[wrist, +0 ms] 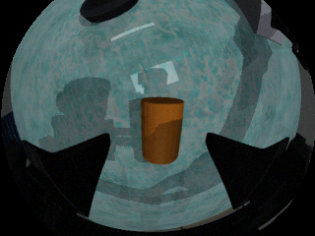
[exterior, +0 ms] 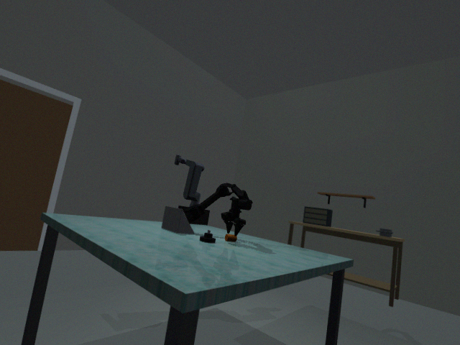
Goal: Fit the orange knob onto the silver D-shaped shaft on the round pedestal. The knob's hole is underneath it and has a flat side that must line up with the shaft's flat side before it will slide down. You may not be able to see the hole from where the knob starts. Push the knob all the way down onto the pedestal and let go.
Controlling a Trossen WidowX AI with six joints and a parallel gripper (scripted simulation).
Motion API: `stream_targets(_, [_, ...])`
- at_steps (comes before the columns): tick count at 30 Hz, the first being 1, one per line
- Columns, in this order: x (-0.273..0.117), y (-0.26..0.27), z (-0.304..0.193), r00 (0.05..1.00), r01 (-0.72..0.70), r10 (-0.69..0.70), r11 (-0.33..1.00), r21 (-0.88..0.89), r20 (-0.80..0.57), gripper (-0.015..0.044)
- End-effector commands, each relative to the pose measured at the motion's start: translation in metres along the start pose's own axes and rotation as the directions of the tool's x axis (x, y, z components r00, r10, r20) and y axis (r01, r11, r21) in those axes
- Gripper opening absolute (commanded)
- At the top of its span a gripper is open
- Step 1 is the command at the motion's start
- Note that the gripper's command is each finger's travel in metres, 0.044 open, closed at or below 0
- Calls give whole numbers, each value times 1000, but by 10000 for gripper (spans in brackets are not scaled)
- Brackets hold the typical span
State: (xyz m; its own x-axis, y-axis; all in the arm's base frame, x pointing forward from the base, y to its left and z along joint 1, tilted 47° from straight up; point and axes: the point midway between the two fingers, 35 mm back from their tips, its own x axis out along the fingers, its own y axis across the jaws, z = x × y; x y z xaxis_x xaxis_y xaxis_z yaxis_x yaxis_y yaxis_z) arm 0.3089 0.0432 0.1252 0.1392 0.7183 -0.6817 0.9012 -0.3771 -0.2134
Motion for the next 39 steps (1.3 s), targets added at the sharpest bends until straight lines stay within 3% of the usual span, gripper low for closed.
stream_targets(1, [7, -1, 0, 1000, 4, -4, 1000, 6, -3, 440])
stream_targets(16, [29, -3, 0, 1000, 5, -5, 1000, 6, -5, 440])
stream_targets(24, [29, -3, 0, 1000, 5, -5, 1000, 6, -5, 240])
stream_targets(33, [29, -3, 0, 1000, 5, -5, 1000, 6, -5, 240])
stream_targets(39, [29, -3, 0, 1000, 5, -5, 1000, 6, -5, 200])
